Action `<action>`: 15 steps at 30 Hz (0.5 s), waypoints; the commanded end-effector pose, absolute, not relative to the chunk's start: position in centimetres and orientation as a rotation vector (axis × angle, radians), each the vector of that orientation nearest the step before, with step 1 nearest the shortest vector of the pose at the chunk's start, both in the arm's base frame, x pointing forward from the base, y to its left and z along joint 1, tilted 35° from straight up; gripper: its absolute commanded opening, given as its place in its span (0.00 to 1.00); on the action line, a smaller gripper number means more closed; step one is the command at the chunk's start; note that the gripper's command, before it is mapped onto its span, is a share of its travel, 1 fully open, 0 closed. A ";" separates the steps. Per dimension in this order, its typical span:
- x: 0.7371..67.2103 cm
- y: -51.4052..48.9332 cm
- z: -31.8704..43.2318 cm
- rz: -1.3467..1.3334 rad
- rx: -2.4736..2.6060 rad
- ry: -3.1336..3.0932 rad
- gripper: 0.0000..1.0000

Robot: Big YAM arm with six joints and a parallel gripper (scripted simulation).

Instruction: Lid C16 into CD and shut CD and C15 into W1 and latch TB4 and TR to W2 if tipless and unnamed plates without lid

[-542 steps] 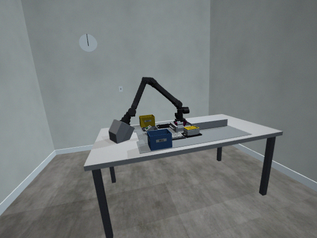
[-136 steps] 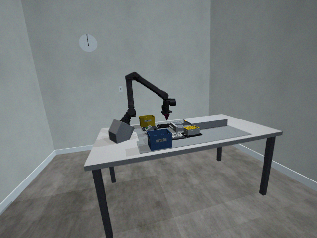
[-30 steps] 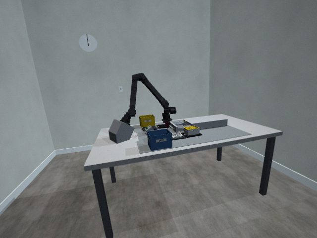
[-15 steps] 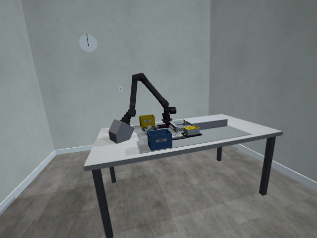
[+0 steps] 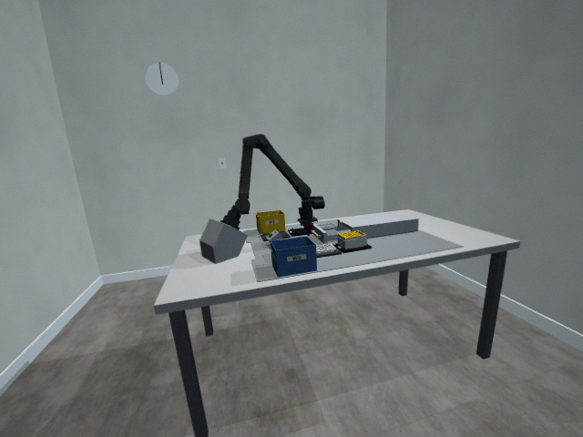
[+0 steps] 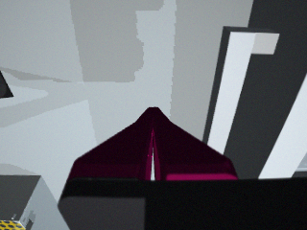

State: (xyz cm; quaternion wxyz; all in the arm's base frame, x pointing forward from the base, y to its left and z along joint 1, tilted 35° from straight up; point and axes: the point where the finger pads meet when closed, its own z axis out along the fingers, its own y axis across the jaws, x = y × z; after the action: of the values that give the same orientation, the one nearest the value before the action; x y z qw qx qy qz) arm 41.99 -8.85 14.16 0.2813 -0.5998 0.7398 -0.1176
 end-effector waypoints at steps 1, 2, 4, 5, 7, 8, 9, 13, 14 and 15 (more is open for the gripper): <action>43.7 -9.0 15.4 -0.324 -1.607 1.970 0.00; 43.8 -9.0 15.5 -0.324 -1.607 1.970 0.00; 43.8 -9.0 15.5 -0.324 -1.607 1.970 0.00; 43.9 -9.2 15.6 -0.327 -1.604 1.970 0.00; 44.1 -9.2 15.7 -0.324 -1.605 1.972 0.00; 44.2 -9.2 15.8 -0.325 -1.604 1.971 0.00; 44.3 -9.2 15.8 -0.331 -1.603 1.967 0.00; 43.6 -9.0 14.9 -0.311 -1.608 1.979 0.00; 43.6 -9.0 14.9 -0.310 -1.608 1.980 0.00; 43.6 -9.0 14.9 -0.310 -1.608 1.980 0.00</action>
State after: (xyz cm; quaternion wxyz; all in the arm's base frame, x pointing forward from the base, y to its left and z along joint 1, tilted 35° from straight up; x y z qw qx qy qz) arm 42.93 -9.16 14.78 0.2823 -0.6000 0.7390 -0.1194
